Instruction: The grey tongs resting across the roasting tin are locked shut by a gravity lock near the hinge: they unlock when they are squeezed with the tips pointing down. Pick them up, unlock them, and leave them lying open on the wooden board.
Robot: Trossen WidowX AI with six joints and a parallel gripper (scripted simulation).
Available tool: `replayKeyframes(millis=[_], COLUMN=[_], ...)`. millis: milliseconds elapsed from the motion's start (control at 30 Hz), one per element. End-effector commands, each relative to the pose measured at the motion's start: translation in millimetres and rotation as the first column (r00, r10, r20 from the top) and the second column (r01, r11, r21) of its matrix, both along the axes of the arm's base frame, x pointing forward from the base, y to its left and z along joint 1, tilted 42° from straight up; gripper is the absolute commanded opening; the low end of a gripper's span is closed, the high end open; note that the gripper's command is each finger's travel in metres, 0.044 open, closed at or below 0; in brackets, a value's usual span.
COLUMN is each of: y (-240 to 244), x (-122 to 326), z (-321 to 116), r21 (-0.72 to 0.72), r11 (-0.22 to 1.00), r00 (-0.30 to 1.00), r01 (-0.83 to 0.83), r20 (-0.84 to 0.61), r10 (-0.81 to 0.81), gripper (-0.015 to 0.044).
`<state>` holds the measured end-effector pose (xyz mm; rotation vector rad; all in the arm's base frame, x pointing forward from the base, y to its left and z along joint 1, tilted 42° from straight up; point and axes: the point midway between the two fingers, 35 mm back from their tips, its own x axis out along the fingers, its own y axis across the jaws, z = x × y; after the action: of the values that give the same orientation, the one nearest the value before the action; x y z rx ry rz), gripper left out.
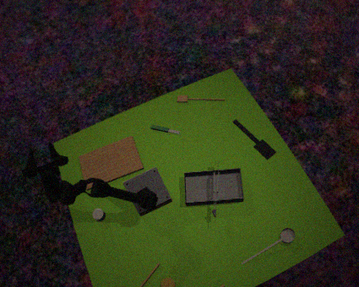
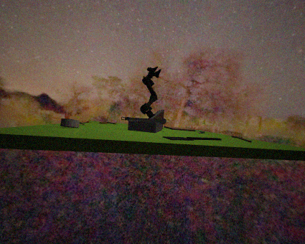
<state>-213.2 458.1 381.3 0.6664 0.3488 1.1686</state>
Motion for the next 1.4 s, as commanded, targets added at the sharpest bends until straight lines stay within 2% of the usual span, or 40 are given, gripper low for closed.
replayKeyframes(millis=[0, 167, 333, 567, 700, 867, 1033, 1200, 1367], y=[-1.4, -16.2, -51.4, -112.0, -145.7, -204.0, -259.1, -317.5, -377.4], x=[0.6, 1.0, 0.7, 24.5, 33.8, 65.5, 102.4, 147.2, 203.9], z=[1.9, 29.0, 87.1, 160.5, 191.0, 242.5, 276.4, 300.2, 311.0], r21=[0.006, 0.107, 0.336, 0.646, 0.769, 0.912, 0.971, 0.945, 0.846], r11=[1.0, 0.993, 0.933, 0.753, 0.63, 0.408, 0.194, 0.016, -0.119], r00=[1.0, 0.99, 0.904, 0.655, 0.479, 0.142, -0.07, -0.313, -0.467], r01=[-0.001, -0.043, -0.129, -0.125, -0.108, 0.023, 0.141, 0.327, 0.52], r20=[-0.009, -0.127, -0.347, -0.516, -0.515, -0.407, -0.185, 0.092, 0.398], r10=[0.001, 0.057, 0.25, 0.551, 0.711, 0.902, 0.98, 0.945, 0.79], gripper=[0.0426, 0.044, 0.044, 0.044, 0.044, 0.044, 0.044, 0.044, 0.044])
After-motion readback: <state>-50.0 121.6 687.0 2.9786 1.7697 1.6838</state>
